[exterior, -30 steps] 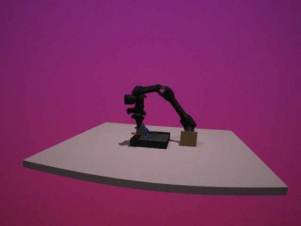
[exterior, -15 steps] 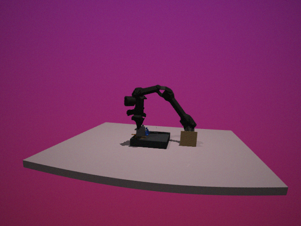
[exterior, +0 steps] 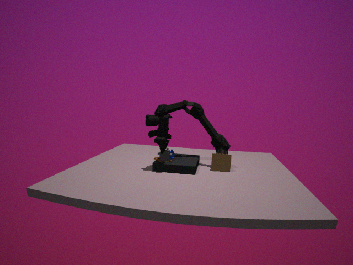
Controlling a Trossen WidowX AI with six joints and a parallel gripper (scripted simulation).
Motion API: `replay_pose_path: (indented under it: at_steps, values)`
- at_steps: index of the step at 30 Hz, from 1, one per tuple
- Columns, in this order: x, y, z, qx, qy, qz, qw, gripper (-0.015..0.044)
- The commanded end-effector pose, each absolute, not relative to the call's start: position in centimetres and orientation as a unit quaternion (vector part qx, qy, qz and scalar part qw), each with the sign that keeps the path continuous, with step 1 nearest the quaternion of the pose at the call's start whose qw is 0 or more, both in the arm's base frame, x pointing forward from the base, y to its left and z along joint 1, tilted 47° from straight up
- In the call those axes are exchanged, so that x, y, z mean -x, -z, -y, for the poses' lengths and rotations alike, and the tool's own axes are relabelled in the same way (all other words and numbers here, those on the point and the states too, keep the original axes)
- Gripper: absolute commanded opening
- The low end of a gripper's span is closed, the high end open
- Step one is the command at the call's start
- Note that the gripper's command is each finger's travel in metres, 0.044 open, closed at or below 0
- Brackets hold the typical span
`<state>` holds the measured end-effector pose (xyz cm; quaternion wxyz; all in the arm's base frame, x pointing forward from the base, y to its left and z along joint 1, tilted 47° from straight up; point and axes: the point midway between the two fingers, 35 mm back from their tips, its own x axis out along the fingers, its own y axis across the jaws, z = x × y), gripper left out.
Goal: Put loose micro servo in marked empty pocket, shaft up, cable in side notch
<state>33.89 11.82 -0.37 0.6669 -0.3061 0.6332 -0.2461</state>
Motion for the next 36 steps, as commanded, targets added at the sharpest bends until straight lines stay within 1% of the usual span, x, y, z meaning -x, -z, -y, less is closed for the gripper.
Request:
replay_pose_path:
  at_steps: [1,36]
  values:
    - [-34.0,0.6,-11.5,0.308,0.245,-0.632,0.668,0.0]
    - [-34.2,2.8,-9.2,0.309,0.246,-0.631,0.668,0.0]
